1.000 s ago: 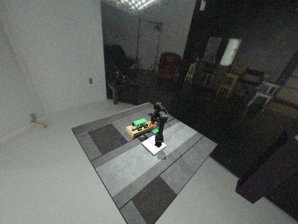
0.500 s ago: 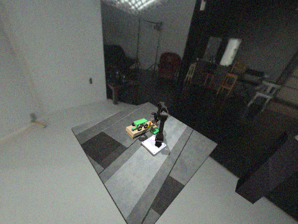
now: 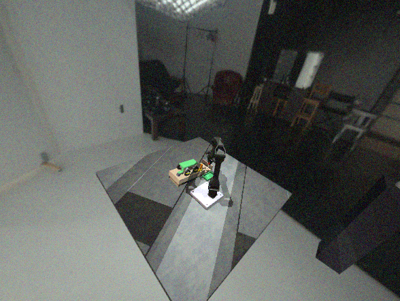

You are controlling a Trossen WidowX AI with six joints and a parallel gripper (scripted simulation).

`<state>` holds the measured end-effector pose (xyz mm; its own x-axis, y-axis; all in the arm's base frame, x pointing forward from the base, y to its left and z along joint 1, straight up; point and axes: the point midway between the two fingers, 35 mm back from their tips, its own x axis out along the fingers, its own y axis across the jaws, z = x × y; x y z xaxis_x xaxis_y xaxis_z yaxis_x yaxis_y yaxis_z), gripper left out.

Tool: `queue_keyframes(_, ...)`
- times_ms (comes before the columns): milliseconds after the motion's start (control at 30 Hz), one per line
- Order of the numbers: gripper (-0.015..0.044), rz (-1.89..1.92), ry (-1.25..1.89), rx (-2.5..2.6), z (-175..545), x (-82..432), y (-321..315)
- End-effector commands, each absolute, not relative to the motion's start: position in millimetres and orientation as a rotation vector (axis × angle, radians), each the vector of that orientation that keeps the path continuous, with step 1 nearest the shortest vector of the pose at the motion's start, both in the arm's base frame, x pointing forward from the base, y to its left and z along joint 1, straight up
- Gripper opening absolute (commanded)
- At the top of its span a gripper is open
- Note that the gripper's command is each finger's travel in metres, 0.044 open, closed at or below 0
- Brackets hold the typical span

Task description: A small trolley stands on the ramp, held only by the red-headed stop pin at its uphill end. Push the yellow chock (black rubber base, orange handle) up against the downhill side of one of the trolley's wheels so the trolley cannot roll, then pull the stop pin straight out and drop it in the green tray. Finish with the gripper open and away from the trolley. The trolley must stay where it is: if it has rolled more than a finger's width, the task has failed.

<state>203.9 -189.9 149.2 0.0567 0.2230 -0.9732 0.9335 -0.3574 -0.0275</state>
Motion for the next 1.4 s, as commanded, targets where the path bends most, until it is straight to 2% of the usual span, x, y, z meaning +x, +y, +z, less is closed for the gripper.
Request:
queue_keyframes(0, 0.0, -1.453, 1.077, 1.738, 149.9, 203.3, -188.9)
queue_keyframes(633, 0.0, -1.911, 0.563, 2.043, 150.0, 203.8, -184.9)
queue_keyframes(1233, 0.0, -2.219, -0.094, 2.28, 150.8, 204.9, -181.8)
queue_keyframes(1367, 0.0, -2.227, -0.121, 2.288, 150.9, 205.0, -181.7)
